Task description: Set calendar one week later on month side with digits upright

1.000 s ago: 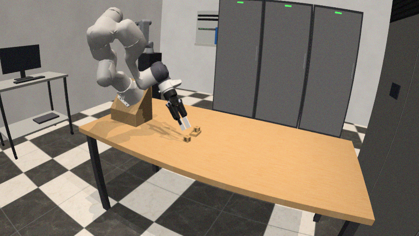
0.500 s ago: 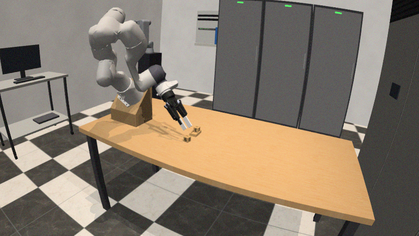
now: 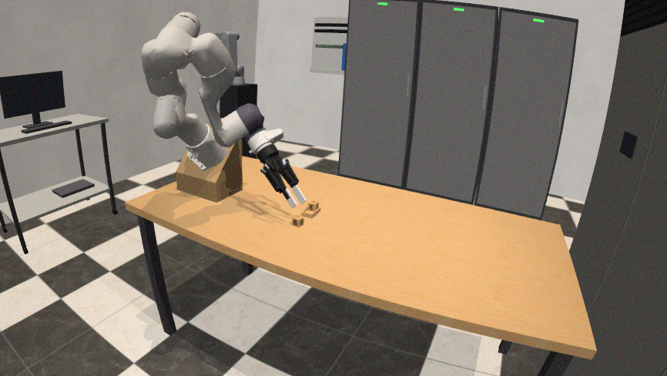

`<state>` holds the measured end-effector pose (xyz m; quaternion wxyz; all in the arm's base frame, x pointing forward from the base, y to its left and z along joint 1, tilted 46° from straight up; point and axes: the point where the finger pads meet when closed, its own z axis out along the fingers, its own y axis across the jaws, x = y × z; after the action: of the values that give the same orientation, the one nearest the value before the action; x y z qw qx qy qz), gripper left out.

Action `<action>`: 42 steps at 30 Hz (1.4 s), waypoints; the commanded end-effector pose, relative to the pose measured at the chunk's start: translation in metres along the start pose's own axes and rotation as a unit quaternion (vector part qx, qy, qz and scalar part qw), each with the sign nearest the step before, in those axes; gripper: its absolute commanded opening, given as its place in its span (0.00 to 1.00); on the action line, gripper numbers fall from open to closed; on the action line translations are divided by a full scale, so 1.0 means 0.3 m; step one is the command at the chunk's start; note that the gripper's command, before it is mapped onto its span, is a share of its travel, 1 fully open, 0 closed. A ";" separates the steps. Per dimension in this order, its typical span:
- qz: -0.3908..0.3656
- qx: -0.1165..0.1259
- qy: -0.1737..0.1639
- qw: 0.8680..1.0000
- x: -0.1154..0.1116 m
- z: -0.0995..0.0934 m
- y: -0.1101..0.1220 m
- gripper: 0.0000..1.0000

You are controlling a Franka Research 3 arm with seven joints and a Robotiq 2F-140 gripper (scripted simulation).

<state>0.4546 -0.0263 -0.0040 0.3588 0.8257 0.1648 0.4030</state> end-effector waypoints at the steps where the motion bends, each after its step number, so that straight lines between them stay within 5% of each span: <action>1: 0.009 -0.001 0.002 1.000 -0.004 0.006 0.001 0.29; 42: 0.009 -0.001 0.002 1.000 -0.137 0.139 -0.001 0.29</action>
<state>0.4590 -0.0662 -0.0439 0.3593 0.8264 0.1656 0.4008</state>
